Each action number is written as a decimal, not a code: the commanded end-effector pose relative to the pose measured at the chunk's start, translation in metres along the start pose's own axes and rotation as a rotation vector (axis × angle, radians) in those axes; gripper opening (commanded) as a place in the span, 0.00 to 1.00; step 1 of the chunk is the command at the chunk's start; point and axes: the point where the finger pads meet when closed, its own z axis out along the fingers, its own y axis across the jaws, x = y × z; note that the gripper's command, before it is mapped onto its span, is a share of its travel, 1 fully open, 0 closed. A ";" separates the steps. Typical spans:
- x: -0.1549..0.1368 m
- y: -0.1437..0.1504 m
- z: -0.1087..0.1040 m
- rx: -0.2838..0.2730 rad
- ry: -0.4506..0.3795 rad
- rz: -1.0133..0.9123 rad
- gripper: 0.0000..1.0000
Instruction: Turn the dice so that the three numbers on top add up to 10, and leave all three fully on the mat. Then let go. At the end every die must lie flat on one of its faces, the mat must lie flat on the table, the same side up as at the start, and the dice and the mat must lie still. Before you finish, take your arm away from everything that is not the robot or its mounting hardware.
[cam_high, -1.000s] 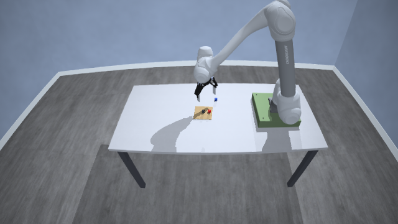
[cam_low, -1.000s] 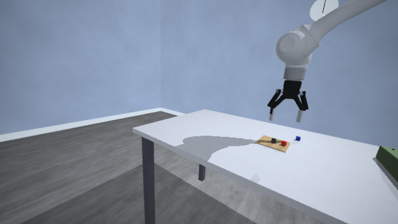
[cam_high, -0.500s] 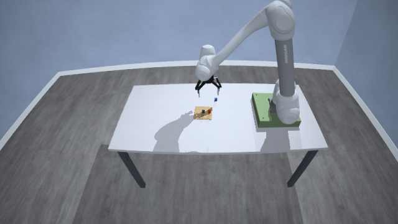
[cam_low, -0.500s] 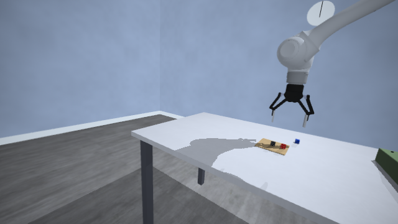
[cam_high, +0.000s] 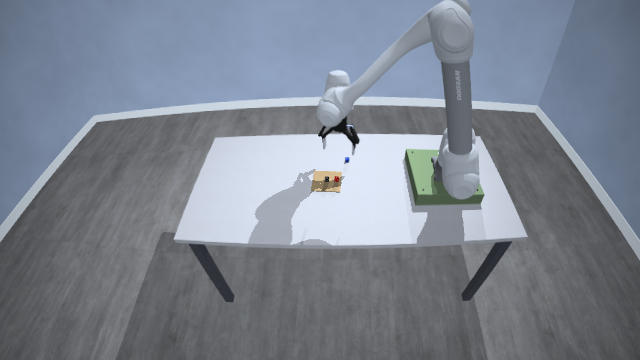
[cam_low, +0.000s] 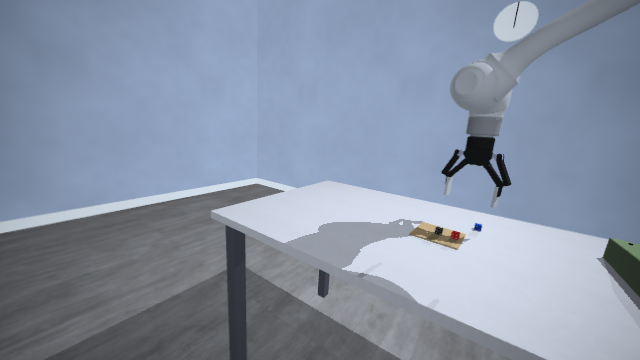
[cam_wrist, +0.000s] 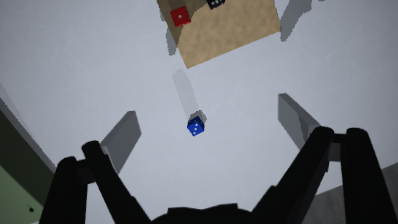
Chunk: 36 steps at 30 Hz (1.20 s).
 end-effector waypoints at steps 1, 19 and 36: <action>-0.009 -0.003 0.001 -0.003 -0.011 0.173 1.00; -0.041 -0.016 0.004 -0.006 -0.010 0.764 1.00; -0.060 -0.025 0.006 -0.008 -0.009 1.142 1.00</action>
